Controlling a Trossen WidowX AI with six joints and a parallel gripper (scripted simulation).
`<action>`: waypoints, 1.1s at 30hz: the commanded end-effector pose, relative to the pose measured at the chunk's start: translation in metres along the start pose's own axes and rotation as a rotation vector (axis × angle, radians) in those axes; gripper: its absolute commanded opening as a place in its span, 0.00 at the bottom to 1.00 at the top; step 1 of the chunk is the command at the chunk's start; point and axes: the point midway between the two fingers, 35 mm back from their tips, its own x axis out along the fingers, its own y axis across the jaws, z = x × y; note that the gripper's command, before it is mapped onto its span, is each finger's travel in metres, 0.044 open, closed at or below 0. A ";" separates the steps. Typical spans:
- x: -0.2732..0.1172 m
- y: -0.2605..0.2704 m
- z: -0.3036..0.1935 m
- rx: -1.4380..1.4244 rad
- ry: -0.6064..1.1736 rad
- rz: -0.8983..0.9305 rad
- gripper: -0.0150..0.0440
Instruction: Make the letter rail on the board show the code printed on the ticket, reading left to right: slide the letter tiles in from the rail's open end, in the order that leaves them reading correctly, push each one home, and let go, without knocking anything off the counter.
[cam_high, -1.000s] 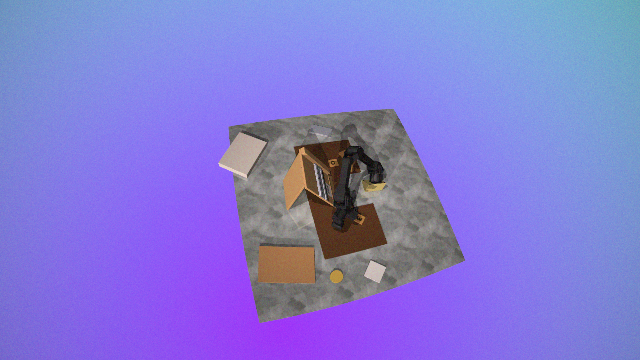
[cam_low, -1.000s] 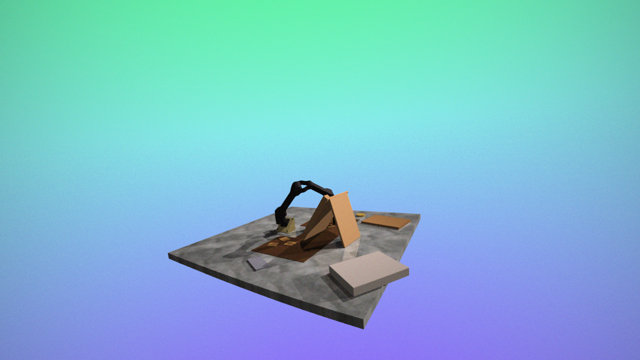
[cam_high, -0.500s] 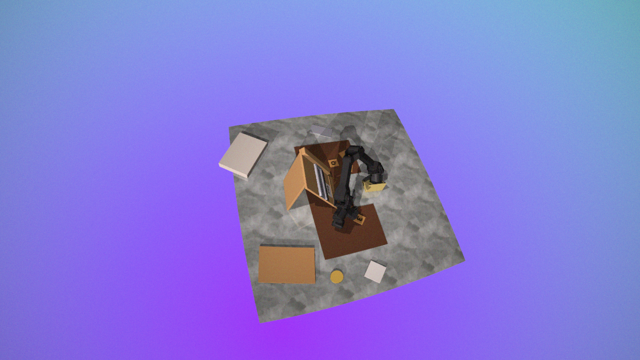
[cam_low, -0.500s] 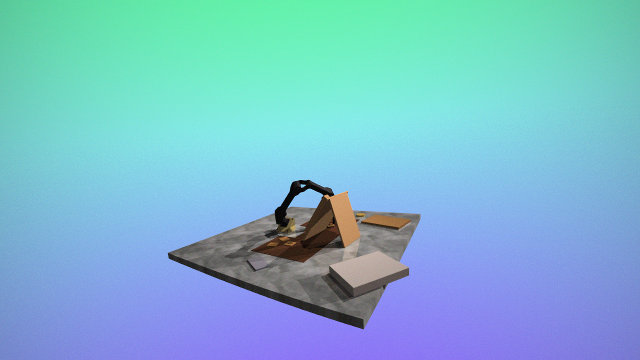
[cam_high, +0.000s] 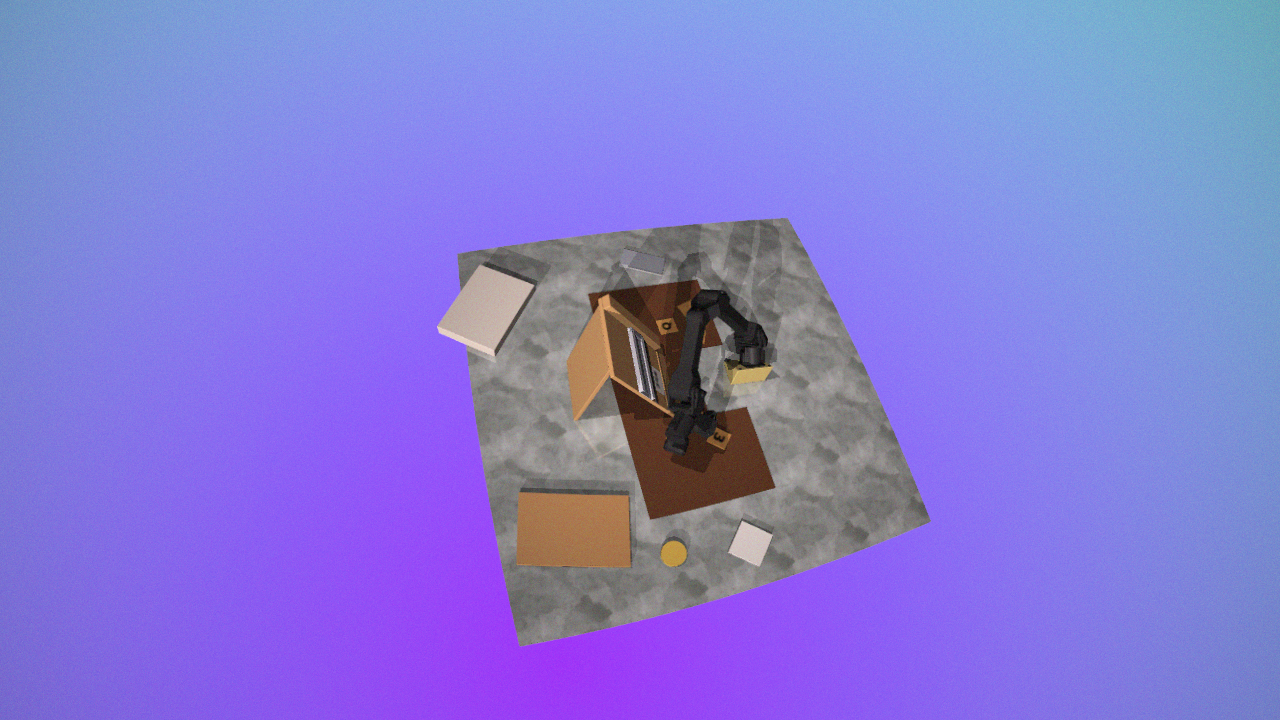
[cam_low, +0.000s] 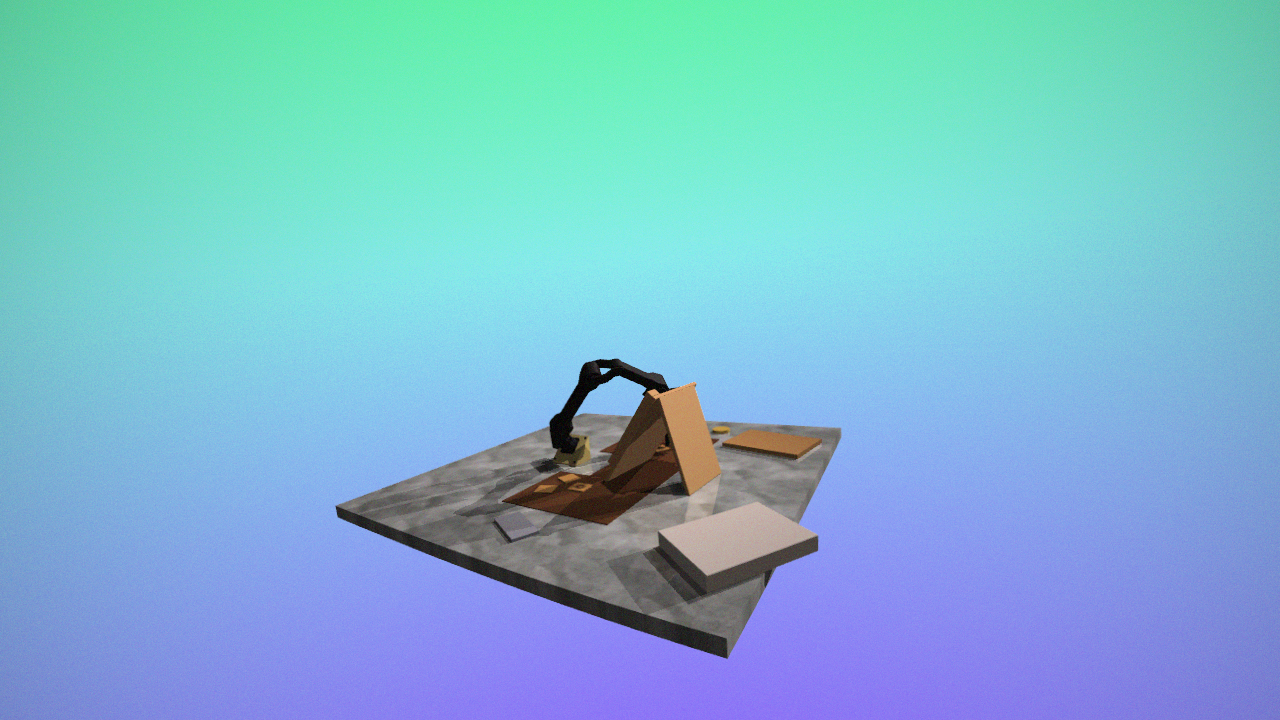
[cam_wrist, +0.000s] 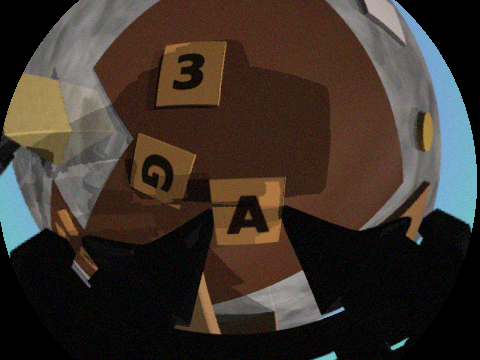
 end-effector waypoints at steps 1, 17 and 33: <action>-0.003 0.000 0.000 0.003 -0.002 -0.003 0.25; -0.011 0.001 -0.001 0.003 -0.002 -0.004 0.25; -0.017 -0.012 -0.008 0.246 0.070 -0.085 0.25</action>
